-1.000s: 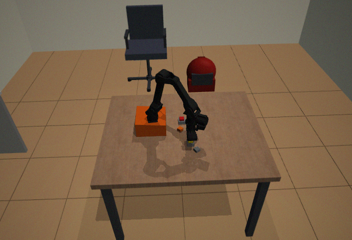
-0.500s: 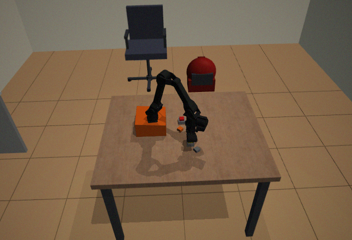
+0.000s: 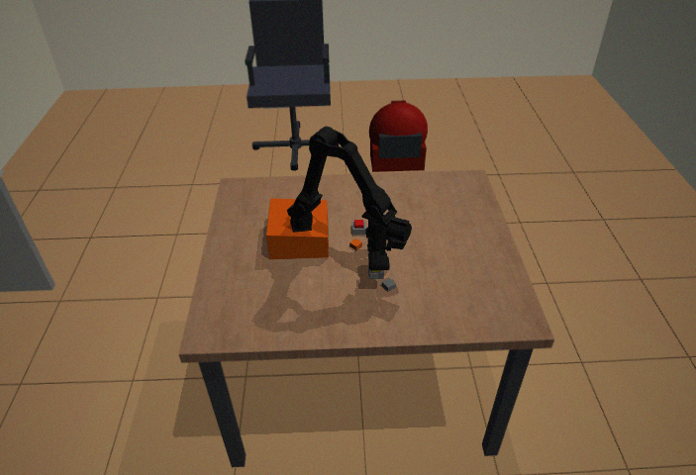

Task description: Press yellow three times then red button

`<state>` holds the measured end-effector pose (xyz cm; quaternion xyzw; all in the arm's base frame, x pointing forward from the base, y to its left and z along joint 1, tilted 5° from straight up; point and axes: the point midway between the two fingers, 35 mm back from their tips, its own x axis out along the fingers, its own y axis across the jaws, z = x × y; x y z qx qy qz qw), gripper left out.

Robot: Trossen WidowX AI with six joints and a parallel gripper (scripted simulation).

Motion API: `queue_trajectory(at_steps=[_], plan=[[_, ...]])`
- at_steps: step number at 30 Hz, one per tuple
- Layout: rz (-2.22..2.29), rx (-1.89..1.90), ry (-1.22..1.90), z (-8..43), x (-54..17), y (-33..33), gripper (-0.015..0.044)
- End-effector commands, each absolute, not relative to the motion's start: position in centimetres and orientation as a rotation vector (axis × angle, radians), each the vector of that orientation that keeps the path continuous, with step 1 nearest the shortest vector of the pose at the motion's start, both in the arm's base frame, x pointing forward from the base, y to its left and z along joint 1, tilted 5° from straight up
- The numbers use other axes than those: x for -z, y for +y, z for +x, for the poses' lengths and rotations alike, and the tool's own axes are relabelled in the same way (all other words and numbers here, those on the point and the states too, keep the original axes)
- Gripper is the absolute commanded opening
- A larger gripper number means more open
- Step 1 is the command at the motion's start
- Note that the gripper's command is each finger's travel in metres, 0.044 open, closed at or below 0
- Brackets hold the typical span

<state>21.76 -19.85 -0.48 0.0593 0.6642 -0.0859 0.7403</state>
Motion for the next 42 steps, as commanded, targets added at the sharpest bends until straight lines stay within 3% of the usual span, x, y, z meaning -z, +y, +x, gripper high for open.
queue_trajectory(at_steps=[1, 11, 42], plan=[[0.130, 0.188, 1.457, 21.7, 0.2, -19.8, 0.0020], [0.130, 0.187, 1.465, 21.4, -2.6, -19.7, 0.0020], [0.130, 0.187, 1.465, 21.7, 0.7, -19.8, 0.0020]])
